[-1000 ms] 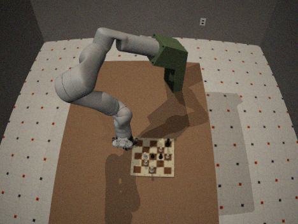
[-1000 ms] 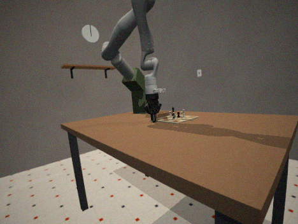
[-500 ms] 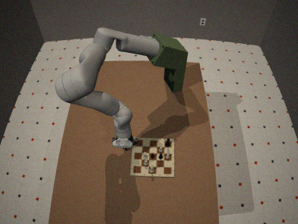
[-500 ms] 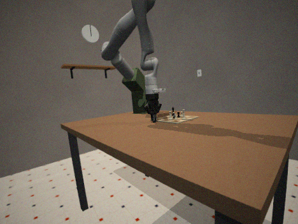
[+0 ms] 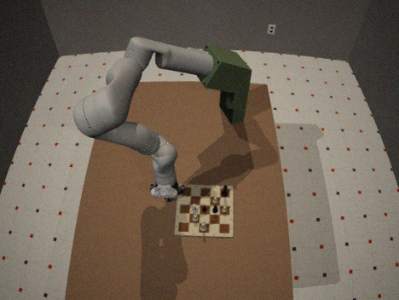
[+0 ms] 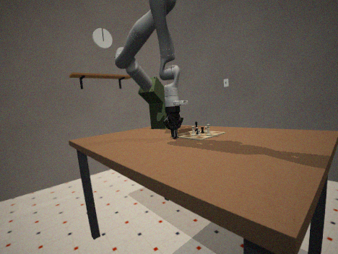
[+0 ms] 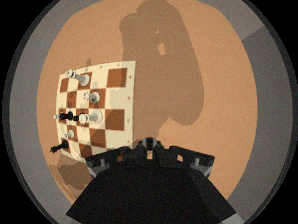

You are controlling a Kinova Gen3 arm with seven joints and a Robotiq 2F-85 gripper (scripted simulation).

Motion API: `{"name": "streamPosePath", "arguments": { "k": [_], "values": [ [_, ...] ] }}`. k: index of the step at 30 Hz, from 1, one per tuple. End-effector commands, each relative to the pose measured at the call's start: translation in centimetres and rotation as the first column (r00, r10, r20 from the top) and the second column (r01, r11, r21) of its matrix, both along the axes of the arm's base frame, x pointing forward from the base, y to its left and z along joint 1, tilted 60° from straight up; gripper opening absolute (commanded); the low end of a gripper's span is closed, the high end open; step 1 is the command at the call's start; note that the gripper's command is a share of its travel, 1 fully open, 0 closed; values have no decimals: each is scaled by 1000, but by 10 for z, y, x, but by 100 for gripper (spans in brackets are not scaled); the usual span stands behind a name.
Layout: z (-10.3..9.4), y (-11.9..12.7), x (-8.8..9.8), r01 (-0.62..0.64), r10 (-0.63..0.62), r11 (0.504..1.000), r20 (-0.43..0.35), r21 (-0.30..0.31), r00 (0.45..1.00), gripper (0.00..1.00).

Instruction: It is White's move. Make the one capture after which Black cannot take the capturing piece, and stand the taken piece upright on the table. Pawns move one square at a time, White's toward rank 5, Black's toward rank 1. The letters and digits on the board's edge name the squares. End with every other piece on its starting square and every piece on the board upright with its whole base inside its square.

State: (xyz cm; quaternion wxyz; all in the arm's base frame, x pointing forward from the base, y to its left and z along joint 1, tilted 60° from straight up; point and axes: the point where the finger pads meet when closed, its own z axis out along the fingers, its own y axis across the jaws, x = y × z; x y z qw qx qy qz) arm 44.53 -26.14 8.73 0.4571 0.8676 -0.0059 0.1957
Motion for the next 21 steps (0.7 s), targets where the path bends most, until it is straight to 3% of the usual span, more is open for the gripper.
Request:
{"name": "streamPosePath", "arguments": {
  "k": [1,21],
  "values": [
    [0,2,3,-5,5,1000,5,-1,1000,0],
    [-2,0,4,-5,5,1000,5,-1,1000,0]
  ]
}}
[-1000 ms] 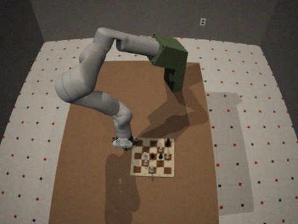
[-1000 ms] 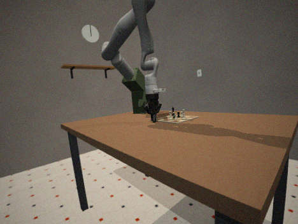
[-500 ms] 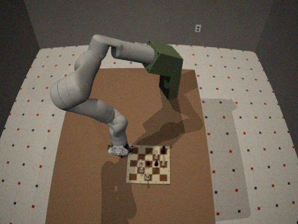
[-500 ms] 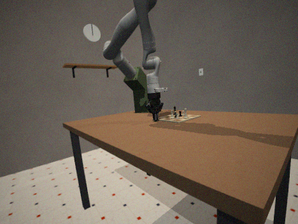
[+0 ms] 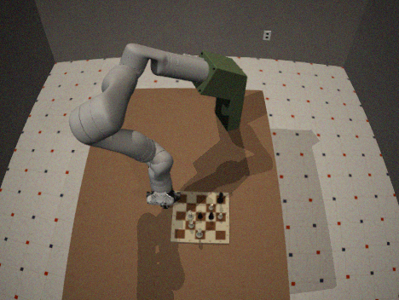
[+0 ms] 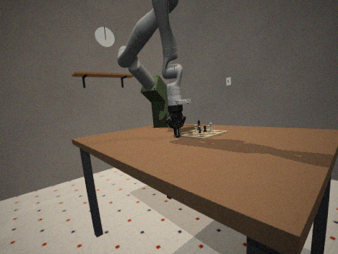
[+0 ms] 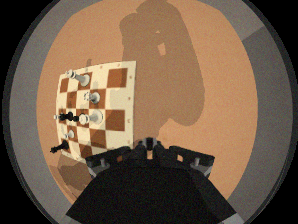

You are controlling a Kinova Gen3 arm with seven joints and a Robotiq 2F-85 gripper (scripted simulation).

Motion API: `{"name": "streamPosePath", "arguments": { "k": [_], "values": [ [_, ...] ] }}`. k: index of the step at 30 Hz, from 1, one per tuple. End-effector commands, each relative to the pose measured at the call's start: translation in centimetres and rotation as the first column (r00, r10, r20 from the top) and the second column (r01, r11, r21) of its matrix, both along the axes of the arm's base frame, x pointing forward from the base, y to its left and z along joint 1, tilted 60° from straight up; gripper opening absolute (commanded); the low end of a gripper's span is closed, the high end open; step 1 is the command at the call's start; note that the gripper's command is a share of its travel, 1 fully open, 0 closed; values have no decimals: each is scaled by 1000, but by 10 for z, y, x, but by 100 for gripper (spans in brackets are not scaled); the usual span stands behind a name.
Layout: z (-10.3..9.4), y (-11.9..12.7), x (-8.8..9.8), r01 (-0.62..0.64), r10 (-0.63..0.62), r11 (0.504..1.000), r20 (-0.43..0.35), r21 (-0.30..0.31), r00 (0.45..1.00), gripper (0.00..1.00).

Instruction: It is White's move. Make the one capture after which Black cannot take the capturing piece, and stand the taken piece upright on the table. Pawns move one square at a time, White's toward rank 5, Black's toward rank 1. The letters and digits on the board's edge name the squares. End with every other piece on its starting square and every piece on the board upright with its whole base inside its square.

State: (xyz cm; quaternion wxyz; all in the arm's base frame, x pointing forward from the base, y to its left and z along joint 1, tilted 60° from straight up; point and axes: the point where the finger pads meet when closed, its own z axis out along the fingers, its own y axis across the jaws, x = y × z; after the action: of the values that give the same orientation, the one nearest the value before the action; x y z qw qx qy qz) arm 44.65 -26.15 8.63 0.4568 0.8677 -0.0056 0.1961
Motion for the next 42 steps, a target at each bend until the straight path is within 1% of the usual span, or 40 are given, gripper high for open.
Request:
{"name": "streamPosePath", "arguments": {
  "k": [1,38,39,42],
  "values": [
    [-1,0,3,-4,4,1000,4,-2,1000,0],
    [-1,0,3,-4,4,1000,4,-2,1000,0],
    [-1,0,3,-4,4,1000,4,-2,1000,7],
    [-1,0,3,-4,4,1000,4,-2,1000,7]
  ]
}}
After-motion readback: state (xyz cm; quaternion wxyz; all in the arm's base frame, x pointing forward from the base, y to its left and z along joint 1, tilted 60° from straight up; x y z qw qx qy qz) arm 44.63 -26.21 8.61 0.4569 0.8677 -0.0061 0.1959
